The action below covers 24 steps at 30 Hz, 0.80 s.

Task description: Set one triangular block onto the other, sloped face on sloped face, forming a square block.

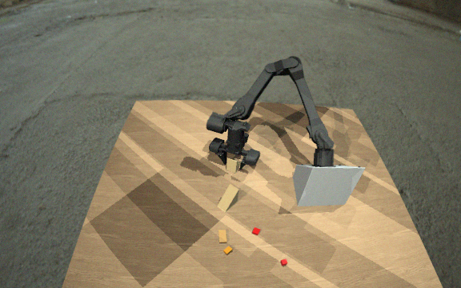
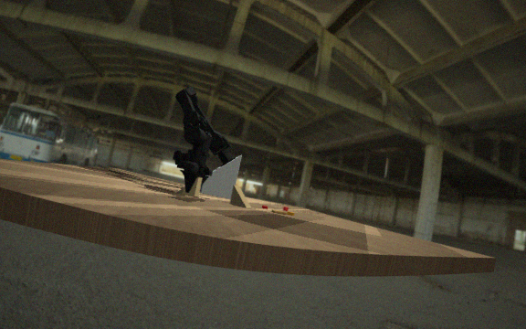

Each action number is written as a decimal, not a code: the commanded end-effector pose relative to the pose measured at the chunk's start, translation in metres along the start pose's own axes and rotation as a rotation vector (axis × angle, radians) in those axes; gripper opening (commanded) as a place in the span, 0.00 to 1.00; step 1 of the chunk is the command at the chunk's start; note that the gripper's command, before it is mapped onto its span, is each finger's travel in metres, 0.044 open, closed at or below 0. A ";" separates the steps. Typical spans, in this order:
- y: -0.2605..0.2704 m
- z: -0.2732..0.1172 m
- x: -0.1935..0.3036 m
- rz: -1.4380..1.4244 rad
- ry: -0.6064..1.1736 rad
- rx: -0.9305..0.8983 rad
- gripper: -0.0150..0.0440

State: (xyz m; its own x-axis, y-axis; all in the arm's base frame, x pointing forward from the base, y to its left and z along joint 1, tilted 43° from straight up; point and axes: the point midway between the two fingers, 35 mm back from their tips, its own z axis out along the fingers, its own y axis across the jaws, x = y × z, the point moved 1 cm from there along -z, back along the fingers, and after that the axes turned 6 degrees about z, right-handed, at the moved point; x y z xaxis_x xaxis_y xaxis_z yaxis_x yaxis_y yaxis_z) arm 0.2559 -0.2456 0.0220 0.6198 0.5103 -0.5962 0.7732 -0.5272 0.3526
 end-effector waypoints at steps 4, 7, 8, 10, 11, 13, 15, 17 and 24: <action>0.000 0.000 0.000 0.000 0.000 0.000 1.00; 0.000 0.000 0.000 0.000 0.000 0.000 1.00; 0.000 0.000 0.000 0.000 0.000 0.000 1.00; 0.001 -0.010 0.001 0.000 0.001 0.001 1.00; 0.001 -0.019 0.001 0.000 0.002 0.002 1.00; 0.001 -0.048 0.001 0.000 0.003 0.002 1.00; 0.001 -0.060 0.000 0.000 0.003 0.001 1.00; 0.001 -0.060 0.000 0.000 0.003 0.001 1.00; 0.002 -0.056 0.004 -0.005 0.011 -0.005 1.00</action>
State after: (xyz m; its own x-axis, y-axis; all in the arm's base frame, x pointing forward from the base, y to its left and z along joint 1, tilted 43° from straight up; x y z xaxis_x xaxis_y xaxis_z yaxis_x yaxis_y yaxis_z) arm 0.2673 -0.2070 0.0610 0.6174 0.5206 -0.5897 0.7769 -0.5213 0.3531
